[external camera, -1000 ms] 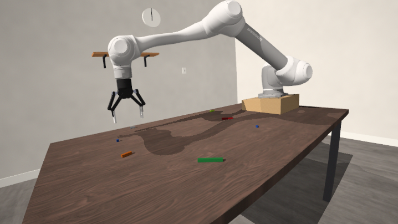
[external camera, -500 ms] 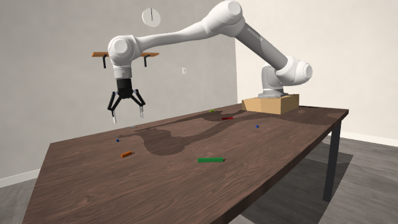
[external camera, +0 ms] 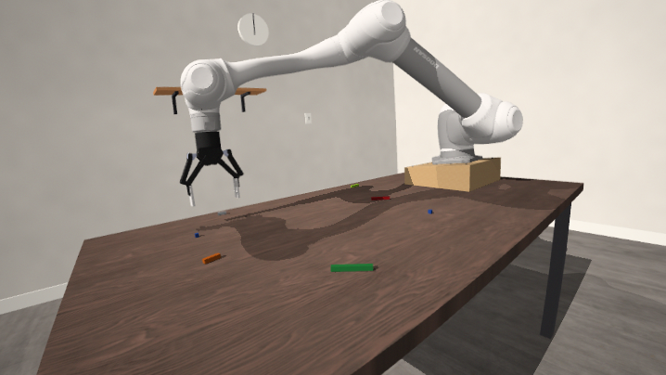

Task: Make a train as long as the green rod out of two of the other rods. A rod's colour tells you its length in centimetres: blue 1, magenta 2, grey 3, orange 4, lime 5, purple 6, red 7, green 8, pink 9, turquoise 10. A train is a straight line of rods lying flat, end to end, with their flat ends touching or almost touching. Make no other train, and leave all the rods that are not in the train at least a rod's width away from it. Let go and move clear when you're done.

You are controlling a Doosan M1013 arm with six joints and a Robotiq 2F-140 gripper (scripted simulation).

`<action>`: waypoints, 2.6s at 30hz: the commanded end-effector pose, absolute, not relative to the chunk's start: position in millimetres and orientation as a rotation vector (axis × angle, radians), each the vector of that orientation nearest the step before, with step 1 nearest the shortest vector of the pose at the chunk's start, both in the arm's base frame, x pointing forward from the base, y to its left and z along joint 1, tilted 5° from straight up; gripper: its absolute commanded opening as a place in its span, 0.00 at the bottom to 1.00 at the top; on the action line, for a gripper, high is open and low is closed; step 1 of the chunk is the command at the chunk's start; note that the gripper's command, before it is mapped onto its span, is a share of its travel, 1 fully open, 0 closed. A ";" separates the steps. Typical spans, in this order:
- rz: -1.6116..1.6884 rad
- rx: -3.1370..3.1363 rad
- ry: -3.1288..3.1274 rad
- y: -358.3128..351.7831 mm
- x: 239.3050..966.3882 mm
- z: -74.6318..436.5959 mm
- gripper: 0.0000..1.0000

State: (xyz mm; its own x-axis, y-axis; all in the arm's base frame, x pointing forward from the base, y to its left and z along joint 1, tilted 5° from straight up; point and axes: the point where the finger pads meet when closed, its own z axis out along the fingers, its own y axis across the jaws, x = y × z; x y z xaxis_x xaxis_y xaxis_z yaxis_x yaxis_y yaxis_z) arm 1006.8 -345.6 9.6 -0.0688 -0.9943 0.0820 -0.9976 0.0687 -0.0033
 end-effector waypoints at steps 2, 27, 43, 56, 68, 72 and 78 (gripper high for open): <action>0.090 2.103 -2.254 -345.6 1006.9 10.0 1.00; 0.090 2.103 -2.254 -345.6 1006.9 10.0 1.00; 0.090 2.105 -2.252 -345.6 1006.9 10.0 1.00; 0.078 2.381 -1.947 -346.8 1015.3 10.3 1.00; 0.049 2.796 -1.256 -348.8 1031.0 10.8 1.00; 0.041 2.873 -1.064 -349.2 1034.8 10.9 1.00; 0.026 2.980 -0.700 -349.9 1041.7 11.0 1.00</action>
